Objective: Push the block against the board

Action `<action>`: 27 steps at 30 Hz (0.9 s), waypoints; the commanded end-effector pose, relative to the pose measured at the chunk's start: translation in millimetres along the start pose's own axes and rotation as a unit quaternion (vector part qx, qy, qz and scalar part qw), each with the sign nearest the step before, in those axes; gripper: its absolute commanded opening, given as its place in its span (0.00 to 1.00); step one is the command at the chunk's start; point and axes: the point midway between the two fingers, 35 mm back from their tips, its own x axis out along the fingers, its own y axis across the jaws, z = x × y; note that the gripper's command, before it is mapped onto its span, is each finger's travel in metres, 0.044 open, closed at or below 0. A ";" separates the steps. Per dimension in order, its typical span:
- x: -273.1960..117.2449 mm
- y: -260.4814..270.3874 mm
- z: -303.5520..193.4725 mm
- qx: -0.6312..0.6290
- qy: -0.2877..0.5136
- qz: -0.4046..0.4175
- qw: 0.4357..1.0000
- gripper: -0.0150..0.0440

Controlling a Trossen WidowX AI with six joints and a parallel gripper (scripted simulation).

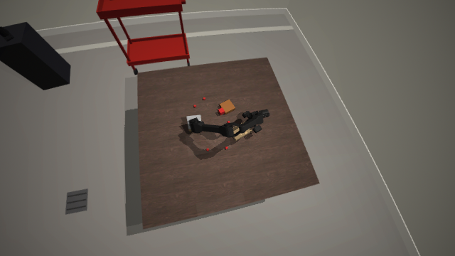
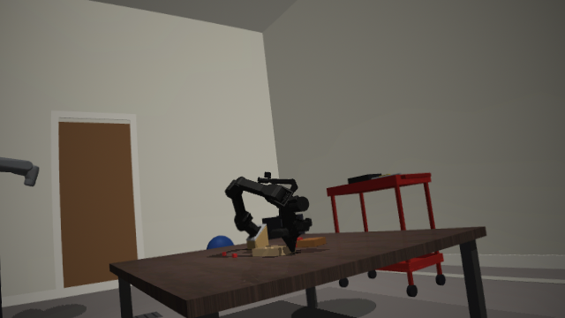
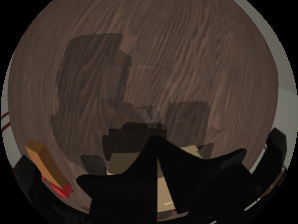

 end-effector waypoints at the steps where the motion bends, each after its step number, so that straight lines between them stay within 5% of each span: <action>1: -0.4 -1.1 7.6 0.000 0.000 -0.001 1.000 0.25; 27: -20.7 -0.9 38.8 0.000 -0.001 0.000 1.000 0.25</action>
